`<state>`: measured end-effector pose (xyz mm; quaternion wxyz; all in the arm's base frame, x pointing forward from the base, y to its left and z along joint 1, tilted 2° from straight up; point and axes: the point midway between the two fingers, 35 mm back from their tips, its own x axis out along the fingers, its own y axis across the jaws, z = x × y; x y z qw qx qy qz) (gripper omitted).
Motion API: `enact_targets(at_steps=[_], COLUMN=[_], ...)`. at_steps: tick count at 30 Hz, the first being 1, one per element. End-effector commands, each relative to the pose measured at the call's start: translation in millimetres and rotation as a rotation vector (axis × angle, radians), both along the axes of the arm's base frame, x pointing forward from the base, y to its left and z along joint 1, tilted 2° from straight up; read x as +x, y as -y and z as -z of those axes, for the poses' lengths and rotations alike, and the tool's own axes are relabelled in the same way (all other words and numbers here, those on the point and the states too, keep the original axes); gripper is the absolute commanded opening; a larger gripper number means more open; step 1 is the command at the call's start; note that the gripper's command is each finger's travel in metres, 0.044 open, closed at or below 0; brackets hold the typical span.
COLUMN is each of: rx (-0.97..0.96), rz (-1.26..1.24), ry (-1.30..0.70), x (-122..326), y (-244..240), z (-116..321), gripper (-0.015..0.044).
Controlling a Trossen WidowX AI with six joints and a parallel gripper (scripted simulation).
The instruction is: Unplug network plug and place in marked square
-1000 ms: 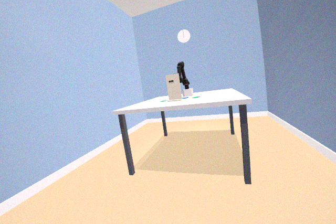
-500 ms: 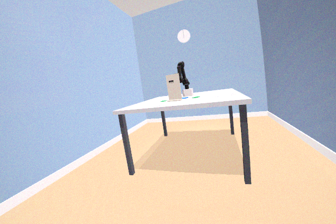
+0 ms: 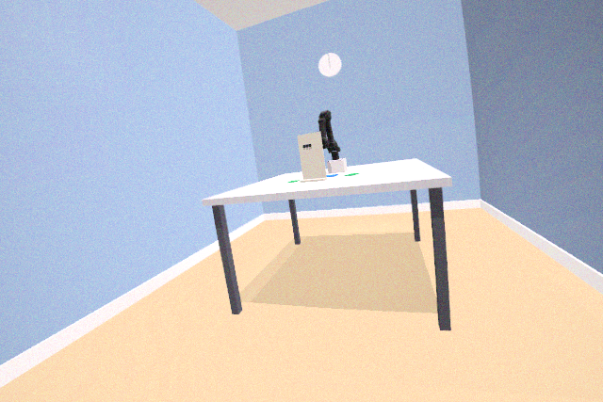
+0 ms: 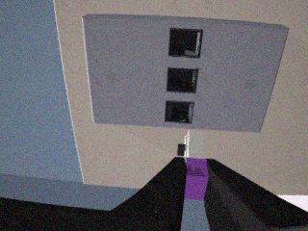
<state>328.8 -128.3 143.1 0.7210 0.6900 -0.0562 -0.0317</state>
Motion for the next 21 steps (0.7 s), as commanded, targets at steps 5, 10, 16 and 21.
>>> enact_targets(at_steps=[5,10,16,21], rx=[0.004,0.004,0.004,0.004], rz=[-0.005,-0.005,-0.004,-0.004], ry=[0.004,0.004,0.003,0.003], x=[-5,-8,-12,-15], y=[-2,-3,-4,-5], z=[-1,-1,0,0], gripper=[0.0000,0.0000,0.0000,0.0000])
